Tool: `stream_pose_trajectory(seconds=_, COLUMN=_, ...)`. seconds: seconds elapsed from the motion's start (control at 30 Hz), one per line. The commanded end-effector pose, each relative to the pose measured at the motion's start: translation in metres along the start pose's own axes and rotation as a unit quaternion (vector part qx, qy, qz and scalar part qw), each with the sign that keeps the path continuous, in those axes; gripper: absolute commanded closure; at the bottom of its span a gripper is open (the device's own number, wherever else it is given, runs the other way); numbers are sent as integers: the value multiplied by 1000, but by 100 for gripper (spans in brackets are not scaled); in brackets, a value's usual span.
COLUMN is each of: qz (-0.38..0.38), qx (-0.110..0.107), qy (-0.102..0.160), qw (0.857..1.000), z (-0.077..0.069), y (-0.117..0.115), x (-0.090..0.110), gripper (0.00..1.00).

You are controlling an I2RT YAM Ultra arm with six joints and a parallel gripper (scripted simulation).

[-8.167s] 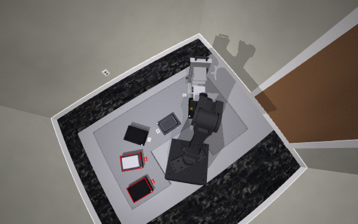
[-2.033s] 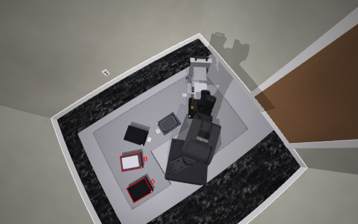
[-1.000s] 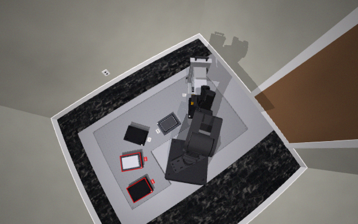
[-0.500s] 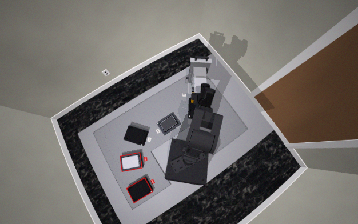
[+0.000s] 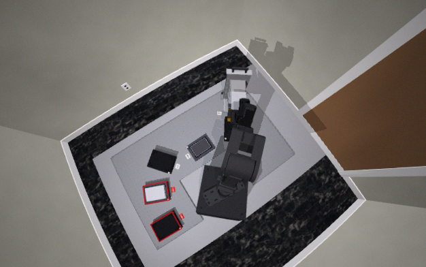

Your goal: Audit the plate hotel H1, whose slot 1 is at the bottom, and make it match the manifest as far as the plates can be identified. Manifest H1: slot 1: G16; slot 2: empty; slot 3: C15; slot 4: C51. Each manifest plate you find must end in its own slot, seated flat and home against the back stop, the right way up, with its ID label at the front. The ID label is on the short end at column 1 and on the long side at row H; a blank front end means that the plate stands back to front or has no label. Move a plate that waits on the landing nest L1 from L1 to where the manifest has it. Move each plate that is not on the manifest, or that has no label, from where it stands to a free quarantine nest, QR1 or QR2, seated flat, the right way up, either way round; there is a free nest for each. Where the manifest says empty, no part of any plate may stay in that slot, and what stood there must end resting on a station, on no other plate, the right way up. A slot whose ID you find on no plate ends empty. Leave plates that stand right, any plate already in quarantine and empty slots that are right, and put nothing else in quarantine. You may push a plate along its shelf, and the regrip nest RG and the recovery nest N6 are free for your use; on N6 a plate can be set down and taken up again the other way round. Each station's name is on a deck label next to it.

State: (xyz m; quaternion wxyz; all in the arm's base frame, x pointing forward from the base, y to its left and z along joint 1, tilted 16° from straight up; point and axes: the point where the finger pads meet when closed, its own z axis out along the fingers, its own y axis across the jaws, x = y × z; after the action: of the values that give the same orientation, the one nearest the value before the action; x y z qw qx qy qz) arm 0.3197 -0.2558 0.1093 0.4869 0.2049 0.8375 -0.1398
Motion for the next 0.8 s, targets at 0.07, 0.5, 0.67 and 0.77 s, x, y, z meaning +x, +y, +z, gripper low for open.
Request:
stream_pose_trajectory(seconds=0.07, qz=-2, qx=1, qy=-10, qw=1000, z=0, y=-1, x=-6, gripper=14)
stream_pose_trajectory(seconds=0.5, qz=-2, qx=1, qy=-10, qw=1000, z=1, y=-1, x=-7, gripper=14)
stream_pose_trajectory(seconds=0.67, qz=-2, qx=1, qy=-10, qw=1000, z=4, y=-1, x=-9, gripper=14)
stream_pose_trajectory(seconds=0.77, qz=-2, qx=1, qy=-10, qw=1000, z=4, y=-1, x=-10, gripper=14)
